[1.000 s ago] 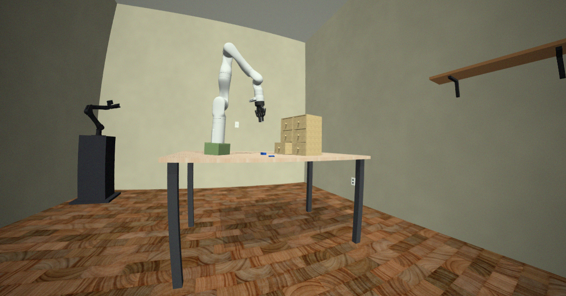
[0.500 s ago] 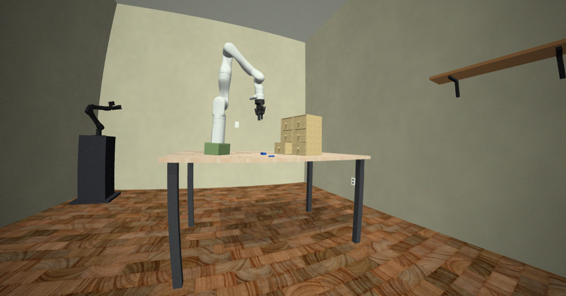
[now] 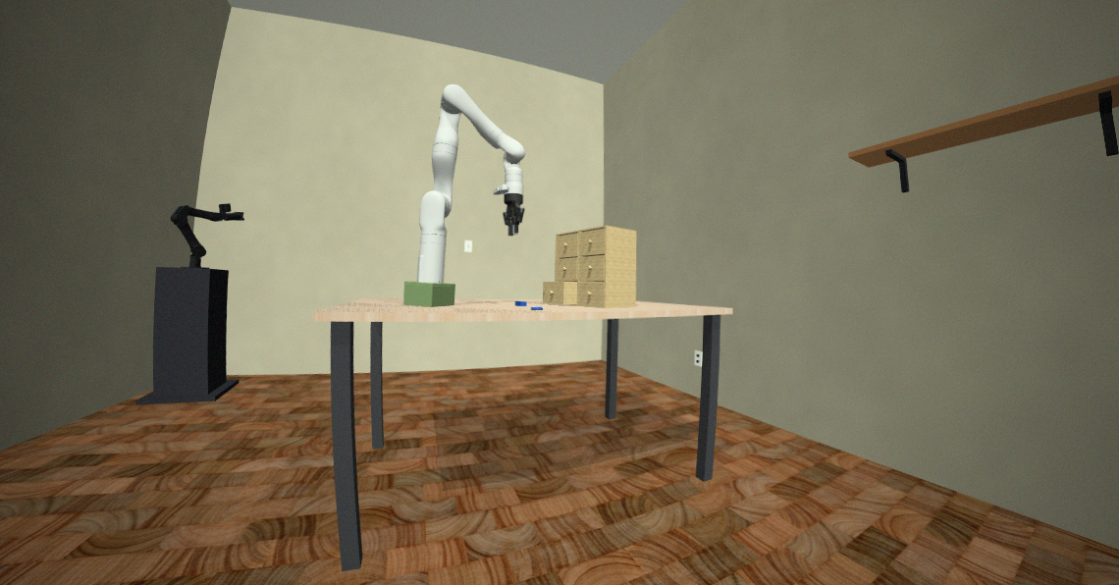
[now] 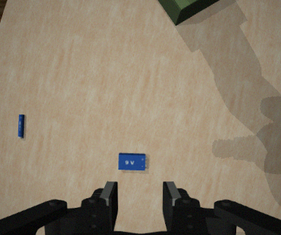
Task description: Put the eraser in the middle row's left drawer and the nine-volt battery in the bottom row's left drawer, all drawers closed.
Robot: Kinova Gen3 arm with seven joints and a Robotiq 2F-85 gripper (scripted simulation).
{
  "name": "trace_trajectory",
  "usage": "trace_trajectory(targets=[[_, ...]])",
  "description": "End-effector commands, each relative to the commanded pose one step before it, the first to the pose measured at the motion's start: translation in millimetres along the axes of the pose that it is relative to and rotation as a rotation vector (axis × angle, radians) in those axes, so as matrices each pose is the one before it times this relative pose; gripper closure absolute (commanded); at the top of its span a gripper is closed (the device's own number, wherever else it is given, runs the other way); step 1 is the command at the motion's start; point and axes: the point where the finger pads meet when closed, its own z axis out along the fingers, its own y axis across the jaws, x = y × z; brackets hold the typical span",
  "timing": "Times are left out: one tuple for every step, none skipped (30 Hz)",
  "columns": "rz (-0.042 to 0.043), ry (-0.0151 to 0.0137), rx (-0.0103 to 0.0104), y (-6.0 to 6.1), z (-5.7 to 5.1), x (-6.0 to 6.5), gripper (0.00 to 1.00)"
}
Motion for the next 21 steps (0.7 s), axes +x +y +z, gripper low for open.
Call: trace_trajectory(targets=[[-0.00073, 0.00304, 0.00046, 0.00, -1.59, -0.66, 0.67], [0.00007, 0.00233, 0.00009, 0.00, -0.40, 0.30, 0.67], [0.00007, 0.00219, 0.00009, 0.00, -0.37, 0.28, 0.67], [0.00007, 0.00204, 0.00009, 0.00, -0.35, 0.27, 0.67], [0.00000, 0.00000, 0.00000, 0.00, 0.00, 0.00, 0.67], [0.00000, 0.00000, 0.00000, 0.00, 0.00, 0.00, 0.67], [0.00007, 0.00190, 0.00008, 0.00, -0.32, 0.25, 0.67], [0.00007, 0.00177, 0.00008, 0.00, -0.30, 0.23, 0.67], [0.00006, 0.00163, 0.00008, 0.00, -0.28, 0.22, 0.67], [0.00006, 0.00150, 0.00007, 0.00, -0.26, 0.20, 0.67], [0.00006, 0.00137, 0.00007, 0.00, -0.24, 0.18, 0.67], [0.00006, 0.00125, 0.00007, 0.00, -0.21, 0.17, 0.67], [0.00005, 0.00113, 0.00006, 0.00, -0.19, 0.15, 0.67], [0.00005, 0.00102, 0.00006, 0.00, -0.17, 0.14, 0.67], [0.00004, 0.00091, 0.00005, 0.00, -0.16, 0.12, 0.67], [0.00004, 0.00080, 0.00005, 0.00, -0.14, 0.11, 0.67], [0.00003, 0.00070, 0.00004, 0.00, -0.12, 0.10, 0.67], [0.00003, 0.00061, 0.00004, 0.00, -0.11, 0.08, 0.67], [0.00003, 0.00052, 0.00003, 0.00, -0.09, 0.07, 0.67], [0.00002, 0.00044, 0.00003, 0.00, -0.08, 0.06, 0.67], [0.00002, 0.00036, 0.00002, 0.00, -0.06, 0.05, 0.67]])
